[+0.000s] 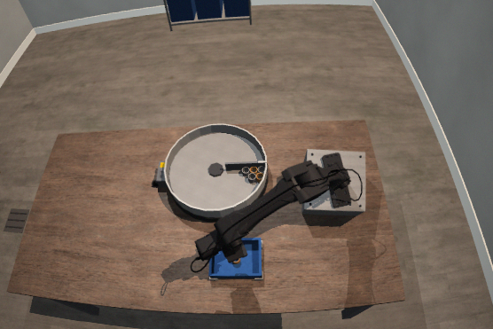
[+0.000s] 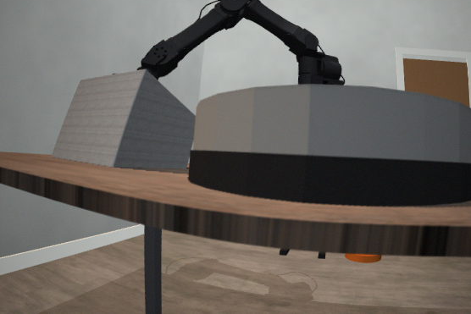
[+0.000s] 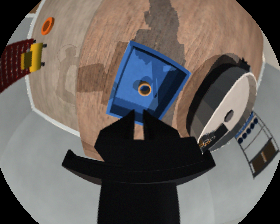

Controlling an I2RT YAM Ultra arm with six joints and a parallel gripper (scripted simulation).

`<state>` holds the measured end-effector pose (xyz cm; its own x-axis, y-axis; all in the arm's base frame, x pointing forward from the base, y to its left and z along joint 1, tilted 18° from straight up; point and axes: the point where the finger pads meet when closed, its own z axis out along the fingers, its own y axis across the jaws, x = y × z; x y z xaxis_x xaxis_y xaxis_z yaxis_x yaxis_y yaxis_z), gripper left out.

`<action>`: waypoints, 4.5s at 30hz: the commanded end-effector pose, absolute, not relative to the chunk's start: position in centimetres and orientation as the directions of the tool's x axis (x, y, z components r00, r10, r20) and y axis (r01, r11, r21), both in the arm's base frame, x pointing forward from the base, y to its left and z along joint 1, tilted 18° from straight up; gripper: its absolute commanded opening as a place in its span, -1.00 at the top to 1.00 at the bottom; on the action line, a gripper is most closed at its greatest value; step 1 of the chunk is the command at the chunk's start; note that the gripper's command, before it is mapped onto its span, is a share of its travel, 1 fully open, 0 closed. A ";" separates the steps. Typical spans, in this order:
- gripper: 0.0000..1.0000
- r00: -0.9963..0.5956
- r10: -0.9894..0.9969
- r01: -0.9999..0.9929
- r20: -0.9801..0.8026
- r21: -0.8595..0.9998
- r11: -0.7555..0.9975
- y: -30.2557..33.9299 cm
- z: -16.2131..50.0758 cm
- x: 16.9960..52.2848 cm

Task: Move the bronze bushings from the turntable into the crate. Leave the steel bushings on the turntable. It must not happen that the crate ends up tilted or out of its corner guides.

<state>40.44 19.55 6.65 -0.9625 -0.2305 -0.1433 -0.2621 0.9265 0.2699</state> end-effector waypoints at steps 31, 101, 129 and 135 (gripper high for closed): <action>0.72 -0.956 -0.219 -0.268 -0.193 0.278 0.922 19.2 9.0 41.3; 0.72 -0.956 -0.219 -0.268 -0.192 0.278 0.922 19.0 9.5 41.2; 0.74 -0.984 -0.108 -0.146 -0.141 0.296 0.944 12.1 5.9 39.1; 0.74 -0.993 -0.022 -0.057 -0.115 0.306 0.950 7.2 4.1 37.7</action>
<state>37.21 8.61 3.45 -0.9978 -0.0342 -0.0576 -0.0495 0.9556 0.2903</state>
